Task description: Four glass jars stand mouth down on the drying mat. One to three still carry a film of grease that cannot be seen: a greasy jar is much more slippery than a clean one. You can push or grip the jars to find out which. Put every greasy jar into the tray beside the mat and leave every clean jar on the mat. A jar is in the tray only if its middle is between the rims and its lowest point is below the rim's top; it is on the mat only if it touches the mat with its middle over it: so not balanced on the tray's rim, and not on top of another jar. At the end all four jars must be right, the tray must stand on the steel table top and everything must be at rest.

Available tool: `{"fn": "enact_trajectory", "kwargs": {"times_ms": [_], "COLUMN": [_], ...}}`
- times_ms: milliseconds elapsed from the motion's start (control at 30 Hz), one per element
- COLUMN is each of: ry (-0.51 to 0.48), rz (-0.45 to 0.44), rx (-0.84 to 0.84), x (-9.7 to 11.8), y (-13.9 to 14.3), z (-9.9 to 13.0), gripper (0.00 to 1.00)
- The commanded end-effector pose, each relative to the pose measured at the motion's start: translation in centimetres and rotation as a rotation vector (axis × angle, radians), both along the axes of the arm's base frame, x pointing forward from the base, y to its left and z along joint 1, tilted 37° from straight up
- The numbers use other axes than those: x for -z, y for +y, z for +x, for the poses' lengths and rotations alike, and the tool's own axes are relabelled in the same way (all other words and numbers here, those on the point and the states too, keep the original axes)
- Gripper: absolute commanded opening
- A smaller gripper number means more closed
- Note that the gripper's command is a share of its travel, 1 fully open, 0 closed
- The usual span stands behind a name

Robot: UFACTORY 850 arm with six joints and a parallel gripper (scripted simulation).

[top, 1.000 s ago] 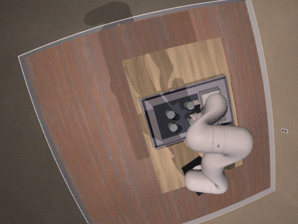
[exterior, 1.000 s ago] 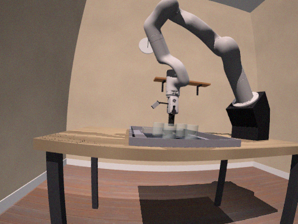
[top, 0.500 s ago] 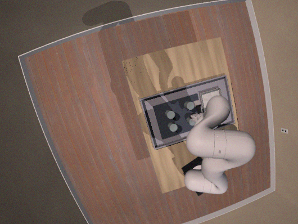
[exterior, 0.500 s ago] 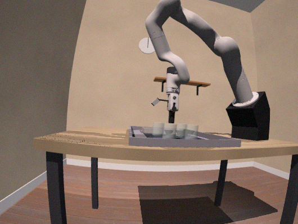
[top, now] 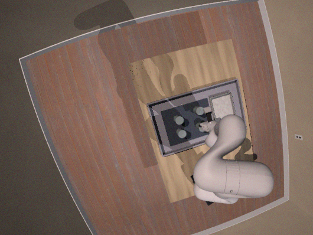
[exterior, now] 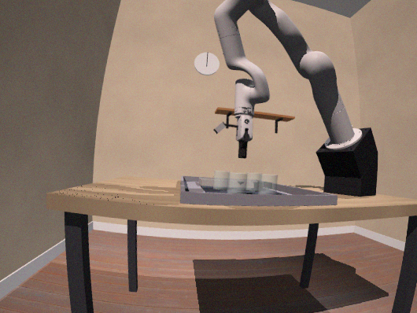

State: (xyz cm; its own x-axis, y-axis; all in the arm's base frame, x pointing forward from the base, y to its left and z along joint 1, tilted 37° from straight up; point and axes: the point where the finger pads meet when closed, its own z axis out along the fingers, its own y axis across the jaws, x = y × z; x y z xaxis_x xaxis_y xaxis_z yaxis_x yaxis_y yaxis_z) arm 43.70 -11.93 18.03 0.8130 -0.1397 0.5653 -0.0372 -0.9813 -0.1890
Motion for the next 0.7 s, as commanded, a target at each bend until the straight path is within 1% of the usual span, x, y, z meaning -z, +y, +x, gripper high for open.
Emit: {"fn": "enact_trajectory", "kwargs": {"times_ms": [0,67,567,633,667], "ry": [0.0,0.0,0.0,0.0,0.0], "rz": [-0.001,-0.001,-0.001,-0.001,-0.001], "rx": [0.002,0.002,0.002,0.002,0.002], "x": [-0.7,-0.7,-2.7,-2.7,-2.3], "y": [3.0,3.0,15.1,15.1,15.1], "z": [0.0,0.0,0.1,0.1,0.4], "gripper": [0.0,0.0,0.0,0.0,0.0]}}
